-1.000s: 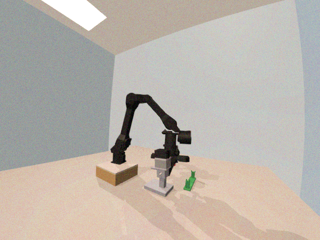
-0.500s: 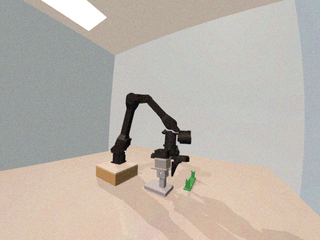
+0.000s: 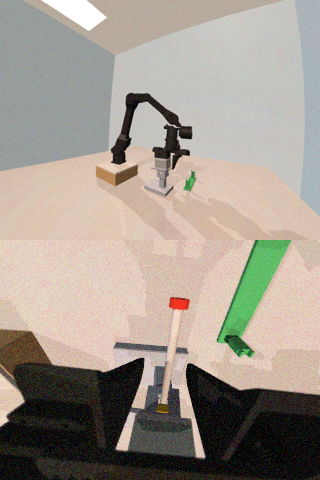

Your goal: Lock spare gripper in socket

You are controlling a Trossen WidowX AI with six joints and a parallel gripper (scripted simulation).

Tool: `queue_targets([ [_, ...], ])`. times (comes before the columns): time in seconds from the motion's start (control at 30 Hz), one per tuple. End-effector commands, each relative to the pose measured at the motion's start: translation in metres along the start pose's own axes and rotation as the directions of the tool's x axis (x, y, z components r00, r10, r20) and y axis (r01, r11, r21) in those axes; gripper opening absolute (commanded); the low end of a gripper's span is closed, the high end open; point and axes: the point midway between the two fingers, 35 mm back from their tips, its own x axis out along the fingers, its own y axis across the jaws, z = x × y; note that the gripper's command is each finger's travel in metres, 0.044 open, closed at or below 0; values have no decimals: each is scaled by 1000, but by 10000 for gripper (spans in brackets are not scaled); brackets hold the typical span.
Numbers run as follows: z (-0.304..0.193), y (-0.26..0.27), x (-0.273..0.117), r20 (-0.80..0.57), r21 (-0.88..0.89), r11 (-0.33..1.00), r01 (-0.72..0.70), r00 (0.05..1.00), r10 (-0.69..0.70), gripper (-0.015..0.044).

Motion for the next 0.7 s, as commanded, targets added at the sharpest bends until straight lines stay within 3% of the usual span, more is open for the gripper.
queue_targets([
  [0.0,4,-1,-9,1,1,1000,1,1000,-1,200],
  [0.67,24,2,-56,-12,-17,1000,-19,1000,18,200],
])
